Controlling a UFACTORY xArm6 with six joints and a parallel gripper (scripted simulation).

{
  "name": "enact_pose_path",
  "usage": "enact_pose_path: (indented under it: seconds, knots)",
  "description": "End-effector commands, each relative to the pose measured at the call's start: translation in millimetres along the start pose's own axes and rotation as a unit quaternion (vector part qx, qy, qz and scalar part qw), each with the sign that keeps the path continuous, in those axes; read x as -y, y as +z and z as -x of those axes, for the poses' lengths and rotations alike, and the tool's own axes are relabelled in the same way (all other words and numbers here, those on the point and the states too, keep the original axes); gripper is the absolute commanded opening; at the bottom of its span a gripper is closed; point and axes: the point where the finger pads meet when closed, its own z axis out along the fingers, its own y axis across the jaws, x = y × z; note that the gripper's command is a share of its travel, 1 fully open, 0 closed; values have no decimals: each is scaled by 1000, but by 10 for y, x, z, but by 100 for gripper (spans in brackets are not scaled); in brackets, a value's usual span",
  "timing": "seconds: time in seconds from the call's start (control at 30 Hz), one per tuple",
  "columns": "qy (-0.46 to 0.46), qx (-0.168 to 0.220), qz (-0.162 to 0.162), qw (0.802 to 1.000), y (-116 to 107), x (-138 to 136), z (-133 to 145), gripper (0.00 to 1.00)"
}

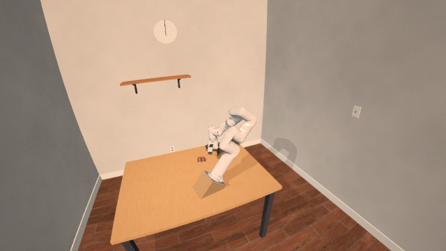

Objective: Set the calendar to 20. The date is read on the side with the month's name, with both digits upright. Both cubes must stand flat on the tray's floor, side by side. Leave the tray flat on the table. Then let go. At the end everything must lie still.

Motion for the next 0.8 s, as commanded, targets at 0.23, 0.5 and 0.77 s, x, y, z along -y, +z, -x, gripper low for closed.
enact_pose_path:
  seconds: [0.23, 0.5, 0.77]
  knots:
    - [0, 1, 1, 1000, -205, -4, 11, 100]
    - [1, 1, 1, 1000, -544, -4, 10, 100]
    - [0, 1, 1, 1000, -606, -4, 10, 100]
